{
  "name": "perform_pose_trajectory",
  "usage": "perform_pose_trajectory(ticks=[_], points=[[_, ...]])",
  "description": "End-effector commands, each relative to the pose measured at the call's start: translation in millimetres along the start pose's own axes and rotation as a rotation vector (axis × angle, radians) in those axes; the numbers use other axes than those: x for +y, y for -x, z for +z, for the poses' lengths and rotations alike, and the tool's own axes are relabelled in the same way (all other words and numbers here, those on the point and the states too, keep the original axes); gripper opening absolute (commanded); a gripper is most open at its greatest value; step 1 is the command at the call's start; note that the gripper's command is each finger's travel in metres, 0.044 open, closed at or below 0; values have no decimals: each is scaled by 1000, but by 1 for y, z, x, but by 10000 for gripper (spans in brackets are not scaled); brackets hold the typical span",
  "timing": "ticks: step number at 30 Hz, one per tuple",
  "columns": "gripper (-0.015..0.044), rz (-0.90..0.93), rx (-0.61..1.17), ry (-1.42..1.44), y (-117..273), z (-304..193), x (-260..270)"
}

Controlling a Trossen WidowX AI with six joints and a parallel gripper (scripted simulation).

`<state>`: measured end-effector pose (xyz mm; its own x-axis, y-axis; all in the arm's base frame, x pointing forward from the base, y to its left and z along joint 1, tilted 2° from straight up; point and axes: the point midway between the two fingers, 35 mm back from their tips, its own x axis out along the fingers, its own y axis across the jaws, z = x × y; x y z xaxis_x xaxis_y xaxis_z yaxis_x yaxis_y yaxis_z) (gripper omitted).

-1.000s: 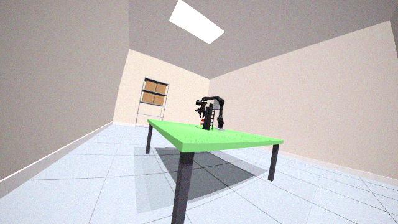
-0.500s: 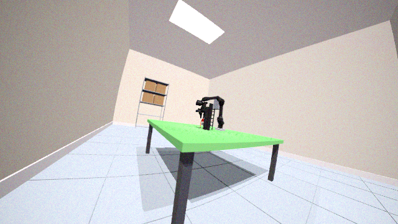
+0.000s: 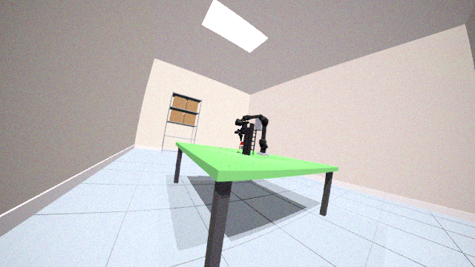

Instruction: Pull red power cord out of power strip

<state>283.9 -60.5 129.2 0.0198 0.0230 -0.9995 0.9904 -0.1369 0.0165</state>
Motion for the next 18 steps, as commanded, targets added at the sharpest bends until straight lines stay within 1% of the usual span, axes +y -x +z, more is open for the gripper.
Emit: perform_pose_trajectory(ticks=[1,11,17,18], points=[[160,-2,-1,-6,0,-4,-2],[160,-2,-1,-6,-12,-4,-2],[160,-2,-1,-6,-12,-4,-2],[134,4,0,0,-10,-4,-1]])
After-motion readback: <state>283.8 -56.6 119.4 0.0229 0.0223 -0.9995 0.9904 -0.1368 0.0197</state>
